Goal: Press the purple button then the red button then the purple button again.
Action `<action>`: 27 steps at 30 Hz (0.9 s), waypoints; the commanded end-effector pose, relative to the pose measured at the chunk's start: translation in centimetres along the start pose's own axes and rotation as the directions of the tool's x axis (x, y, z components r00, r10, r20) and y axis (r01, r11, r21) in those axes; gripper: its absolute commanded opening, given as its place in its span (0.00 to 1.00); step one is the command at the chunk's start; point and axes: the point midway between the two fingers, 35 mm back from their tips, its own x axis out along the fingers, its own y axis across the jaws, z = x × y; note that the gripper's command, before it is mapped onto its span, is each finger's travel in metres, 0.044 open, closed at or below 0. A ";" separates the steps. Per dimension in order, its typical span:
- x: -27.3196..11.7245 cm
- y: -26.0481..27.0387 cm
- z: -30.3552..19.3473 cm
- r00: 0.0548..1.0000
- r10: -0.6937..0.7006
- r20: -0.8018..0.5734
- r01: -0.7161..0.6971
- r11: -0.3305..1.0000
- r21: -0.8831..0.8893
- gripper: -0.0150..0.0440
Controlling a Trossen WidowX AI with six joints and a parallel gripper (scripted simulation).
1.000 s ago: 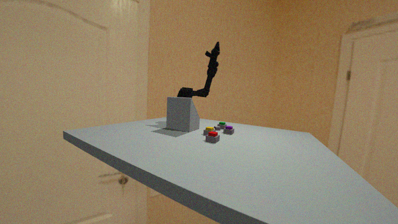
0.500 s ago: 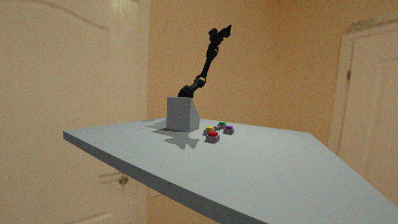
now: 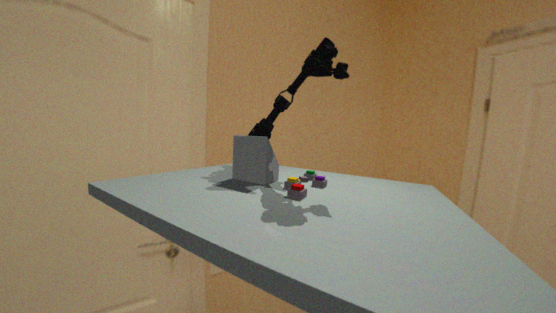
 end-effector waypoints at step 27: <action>16.1 -5.5 -30.0 0.520 -0.103 -0.848 -0.453 0.808 -0.376 0.67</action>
